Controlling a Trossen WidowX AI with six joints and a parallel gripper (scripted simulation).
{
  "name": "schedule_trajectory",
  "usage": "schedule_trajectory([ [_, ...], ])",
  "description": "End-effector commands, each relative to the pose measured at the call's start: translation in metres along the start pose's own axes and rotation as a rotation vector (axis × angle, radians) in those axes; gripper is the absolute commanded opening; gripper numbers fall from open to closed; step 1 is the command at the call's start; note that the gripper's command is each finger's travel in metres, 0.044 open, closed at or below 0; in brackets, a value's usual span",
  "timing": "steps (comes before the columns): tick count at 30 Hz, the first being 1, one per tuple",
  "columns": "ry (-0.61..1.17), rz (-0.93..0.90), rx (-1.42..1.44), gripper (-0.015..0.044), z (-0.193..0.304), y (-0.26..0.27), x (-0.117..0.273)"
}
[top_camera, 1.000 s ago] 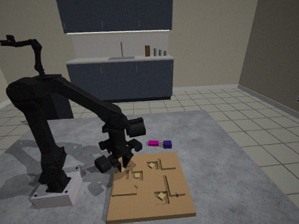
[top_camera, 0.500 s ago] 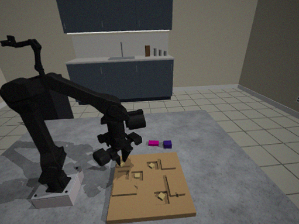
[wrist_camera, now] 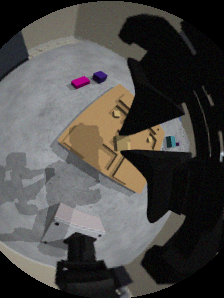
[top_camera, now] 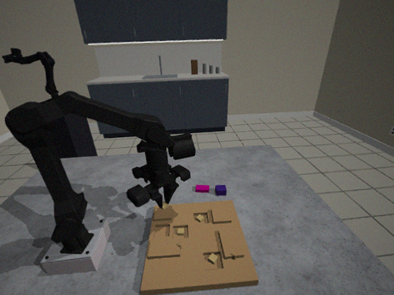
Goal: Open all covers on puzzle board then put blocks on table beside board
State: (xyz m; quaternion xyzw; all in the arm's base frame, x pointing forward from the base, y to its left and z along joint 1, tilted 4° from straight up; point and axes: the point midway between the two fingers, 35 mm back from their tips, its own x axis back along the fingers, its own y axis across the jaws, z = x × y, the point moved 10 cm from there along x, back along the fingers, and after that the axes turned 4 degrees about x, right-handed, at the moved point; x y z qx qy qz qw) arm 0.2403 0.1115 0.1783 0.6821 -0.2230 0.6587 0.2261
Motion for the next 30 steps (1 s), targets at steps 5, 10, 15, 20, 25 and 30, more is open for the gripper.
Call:
schedule_trajectory([
  [5, -0.008, 0.001, -0.001, 0.008, -0.009, -0.026, 0.003],
  [10, -0.008, 0.002, -0.001, 0.008, -0.016, -0.042, 0.005],
  [15, -0.009, 0.004, -0.001, 0.008, -0.024, -0.058, 0.006],
  [20, -0.01, 0.005, -0.001, 0.008, -0.034, -0.074, 0.006],
  [25, -0.011, 0.006, -0.001, 0.008, -0.044, -0.089, 0.006],
  [30, -0.012, 0.007, -0.001, 0.008, -0.056, -0.104, 0.006],
])
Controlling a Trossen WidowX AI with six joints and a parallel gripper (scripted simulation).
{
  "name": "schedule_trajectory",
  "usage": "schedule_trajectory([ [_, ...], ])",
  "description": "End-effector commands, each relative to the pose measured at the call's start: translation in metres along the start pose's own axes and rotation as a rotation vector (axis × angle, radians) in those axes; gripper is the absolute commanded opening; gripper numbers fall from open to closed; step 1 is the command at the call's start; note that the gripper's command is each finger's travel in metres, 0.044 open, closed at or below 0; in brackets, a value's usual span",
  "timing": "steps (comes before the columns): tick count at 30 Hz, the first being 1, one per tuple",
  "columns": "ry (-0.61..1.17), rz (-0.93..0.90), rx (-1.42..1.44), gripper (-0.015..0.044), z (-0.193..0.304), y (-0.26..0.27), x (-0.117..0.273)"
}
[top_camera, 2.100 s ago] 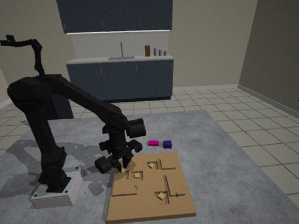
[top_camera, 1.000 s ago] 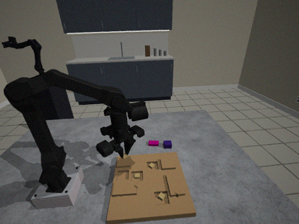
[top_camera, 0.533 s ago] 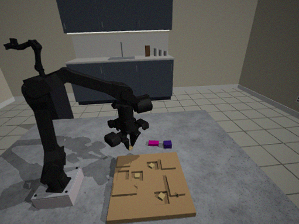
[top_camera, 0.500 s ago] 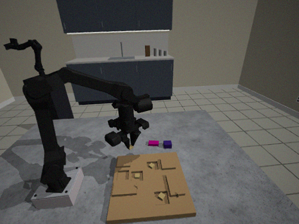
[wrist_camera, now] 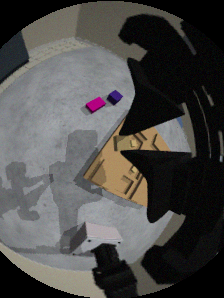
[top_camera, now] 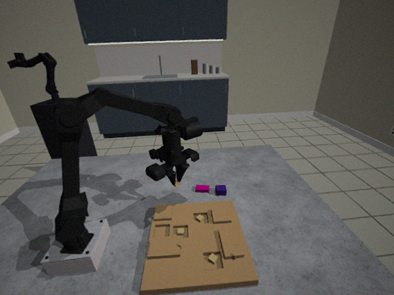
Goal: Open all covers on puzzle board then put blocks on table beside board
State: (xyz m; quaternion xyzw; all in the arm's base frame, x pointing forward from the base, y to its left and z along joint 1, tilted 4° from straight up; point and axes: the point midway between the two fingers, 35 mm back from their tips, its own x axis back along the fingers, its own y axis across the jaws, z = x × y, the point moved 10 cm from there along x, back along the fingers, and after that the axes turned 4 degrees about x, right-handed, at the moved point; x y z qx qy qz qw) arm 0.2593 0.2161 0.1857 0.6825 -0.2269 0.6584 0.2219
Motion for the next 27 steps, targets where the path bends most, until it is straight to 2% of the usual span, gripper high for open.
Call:
schedule_trajectory([
  [1, -0.008, -0.003, -0.002, 0.008, -0.011, -0.012, -0.002],
  [16, -0.013, -0.001, -0.001, 0.008, -0.053, -0.051, -0.007],
  [27, -0.013, -0.001, -0.001, 0.008, -0.055, -0.055, -0.019],
])
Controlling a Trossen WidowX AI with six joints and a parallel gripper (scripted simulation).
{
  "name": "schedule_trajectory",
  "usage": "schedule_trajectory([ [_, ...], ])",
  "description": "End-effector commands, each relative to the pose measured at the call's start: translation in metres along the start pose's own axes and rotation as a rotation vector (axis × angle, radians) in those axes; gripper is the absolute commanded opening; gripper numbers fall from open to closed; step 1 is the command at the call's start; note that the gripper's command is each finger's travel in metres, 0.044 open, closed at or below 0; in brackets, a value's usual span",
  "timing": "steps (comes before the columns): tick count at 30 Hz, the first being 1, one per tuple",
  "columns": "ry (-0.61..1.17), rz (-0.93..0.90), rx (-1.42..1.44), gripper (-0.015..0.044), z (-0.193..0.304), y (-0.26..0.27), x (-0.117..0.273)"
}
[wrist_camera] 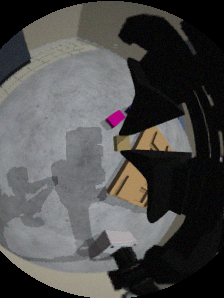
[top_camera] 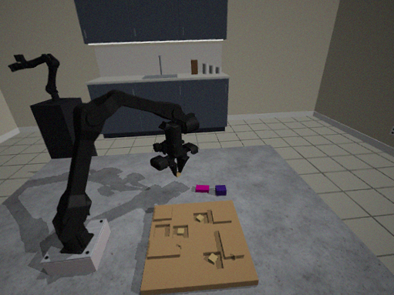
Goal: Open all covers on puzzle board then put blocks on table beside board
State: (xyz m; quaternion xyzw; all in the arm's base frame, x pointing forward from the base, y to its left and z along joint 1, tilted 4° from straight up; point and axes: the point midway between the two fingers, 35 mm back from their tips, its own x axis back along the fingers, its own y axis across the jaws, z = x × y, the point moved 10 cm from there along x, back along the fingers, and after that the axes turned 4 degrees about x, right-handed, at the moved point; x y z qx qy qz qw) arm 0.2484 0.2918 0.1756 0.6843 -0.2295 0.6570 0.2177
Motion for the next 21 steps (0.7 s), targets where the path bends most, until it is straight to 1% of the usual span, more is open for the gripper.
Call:
schedule_trajectory([
  [1, -0.005, -0.008, -0.004, 0.008, -0.001, -0.001, -0.009],
  [21, -0.006, -0.008, -0.004, 0.008, -0.001, -0.003, -0.042],
])
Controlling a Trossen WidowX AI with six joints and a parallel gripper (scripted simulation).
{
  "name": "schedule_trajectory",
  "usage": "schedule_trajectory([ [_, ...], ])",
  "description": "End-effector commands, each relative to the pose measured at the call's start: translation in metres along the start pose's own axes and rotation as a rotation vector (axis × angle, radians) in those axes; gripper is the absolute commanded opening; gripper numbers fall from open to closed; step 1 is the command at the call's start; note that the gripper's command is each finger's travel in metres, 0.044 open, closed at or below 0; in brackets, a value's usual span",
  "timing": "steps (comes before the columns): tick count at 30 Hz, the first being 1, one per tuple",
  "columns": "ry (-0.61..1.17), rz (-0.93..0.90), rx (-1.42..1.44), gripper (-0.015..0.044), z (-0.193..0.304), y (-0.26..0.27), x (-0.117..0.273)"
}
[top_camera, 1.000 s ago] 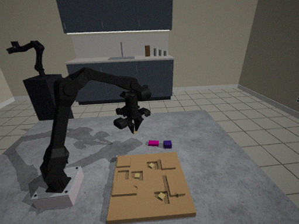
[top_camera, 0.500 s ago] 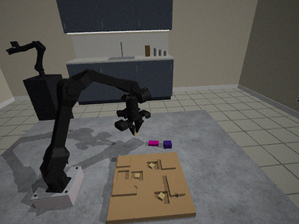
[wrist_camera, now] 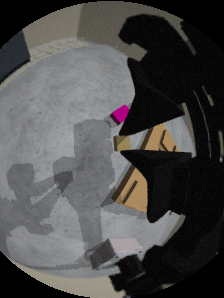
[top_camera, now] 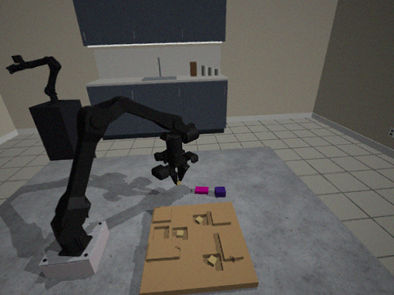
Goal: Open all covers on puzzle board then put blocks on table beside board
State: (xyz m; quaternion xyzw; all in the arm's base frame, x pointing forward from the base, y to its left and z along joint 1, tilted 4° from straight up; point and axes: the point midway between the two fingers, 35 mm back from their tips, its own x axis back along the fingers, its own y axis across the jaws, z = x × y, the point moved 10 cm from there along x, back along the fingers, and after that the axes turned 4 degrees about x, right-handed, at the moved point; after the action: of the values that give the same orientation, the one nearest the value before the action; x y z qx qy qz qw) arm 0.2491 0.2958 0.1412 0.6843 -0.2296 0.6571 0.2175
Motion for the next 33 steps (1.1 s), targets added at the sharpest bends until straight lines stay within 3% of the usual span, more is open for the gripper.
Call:
schedule_trajectory([
  [1, -0.006, -0.008, -0.004, 0.008, 0.0, 0.001, -0.01],
  [33, -0.006, -0.009, -0.004, 0.008, -0.001, 0.005, -0.061],
])
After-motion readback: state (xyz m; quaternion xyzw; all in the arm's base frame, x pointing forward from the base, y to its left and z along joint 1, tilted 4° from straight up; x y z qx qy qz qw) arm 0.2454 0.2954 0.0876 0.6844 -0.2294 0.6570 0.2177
